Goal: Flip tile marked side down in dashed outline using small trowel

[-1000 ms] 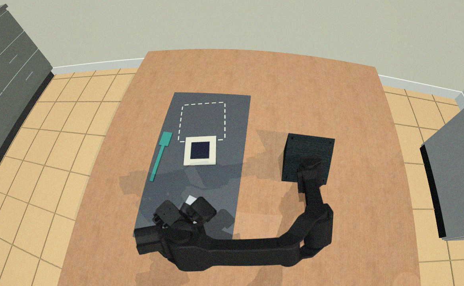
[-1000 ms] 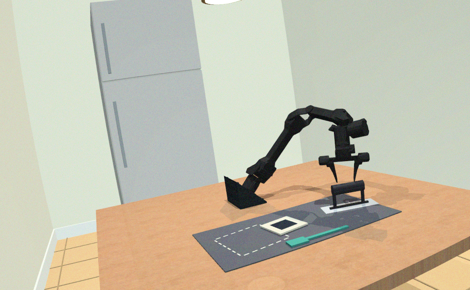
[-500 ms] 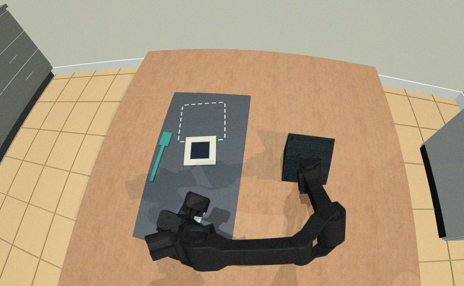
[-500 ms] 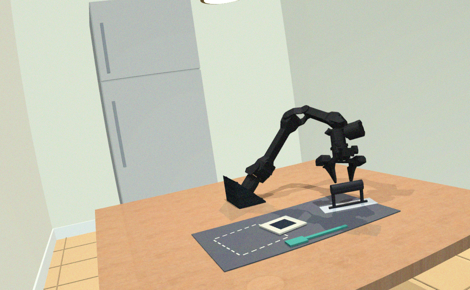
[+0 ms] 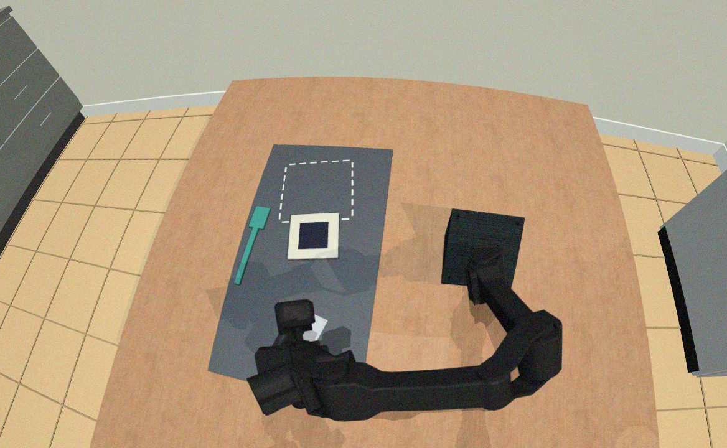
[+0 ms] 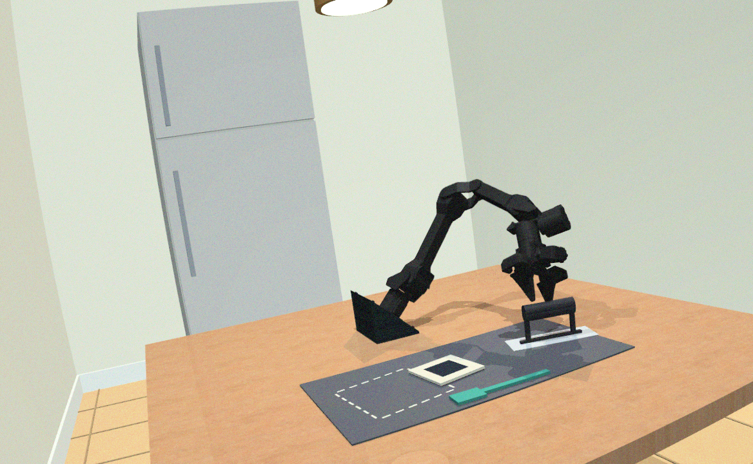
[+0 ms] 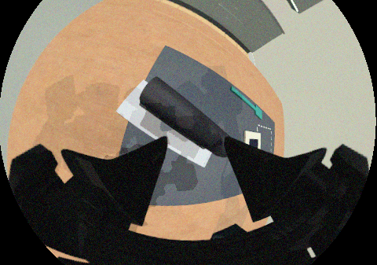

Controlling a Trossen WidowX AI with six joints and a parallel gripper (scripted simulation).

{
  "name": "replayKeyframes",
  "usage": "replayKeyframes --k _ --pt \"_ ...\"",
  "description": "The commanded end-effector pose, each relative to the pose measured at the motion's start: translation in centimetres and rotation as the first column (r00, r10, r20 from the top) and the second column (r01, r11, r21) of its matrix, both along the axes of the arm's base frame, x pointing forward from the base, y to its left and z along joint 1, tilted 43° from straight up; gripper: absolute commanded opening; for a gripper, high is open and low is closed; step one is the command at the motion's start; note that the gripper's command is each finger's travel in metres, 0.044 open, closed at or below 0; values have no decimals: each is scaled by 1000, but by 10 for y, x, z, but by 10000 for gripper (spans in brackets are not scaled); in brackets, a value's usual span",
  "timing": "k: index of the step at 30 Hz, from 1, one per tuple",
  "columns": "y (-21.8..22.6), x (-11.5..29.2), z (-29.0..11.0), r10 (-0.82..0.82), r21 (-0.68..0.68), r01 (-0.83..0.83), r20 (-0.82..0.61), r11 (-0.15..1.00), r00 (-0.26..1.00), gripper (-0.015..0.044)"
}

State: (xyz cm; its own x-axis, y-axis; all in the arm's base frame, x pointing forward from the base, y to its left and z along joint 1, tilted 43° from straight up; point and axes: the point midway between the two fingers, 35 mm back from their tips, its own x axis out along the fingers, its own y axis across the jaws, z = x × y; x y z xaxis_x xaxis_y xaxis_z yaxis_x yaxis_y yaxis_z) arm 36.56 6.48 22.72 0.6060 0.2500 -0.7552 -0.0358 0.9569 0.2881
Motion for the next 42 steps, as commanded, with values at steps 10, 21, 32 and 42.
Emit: replayKeyframes --k 10,21,32,42 --pt "-2 -5 -5 274 -335 -209 159 919 949 300" --pt "-4 -12 -8 483 -600 -288 189 746 855 300" --pt "-5 -14 -9 540 -675 -296 181 676 822 300" --pt "-3 -3 -16 540 -675 -296 181 676 822 300"
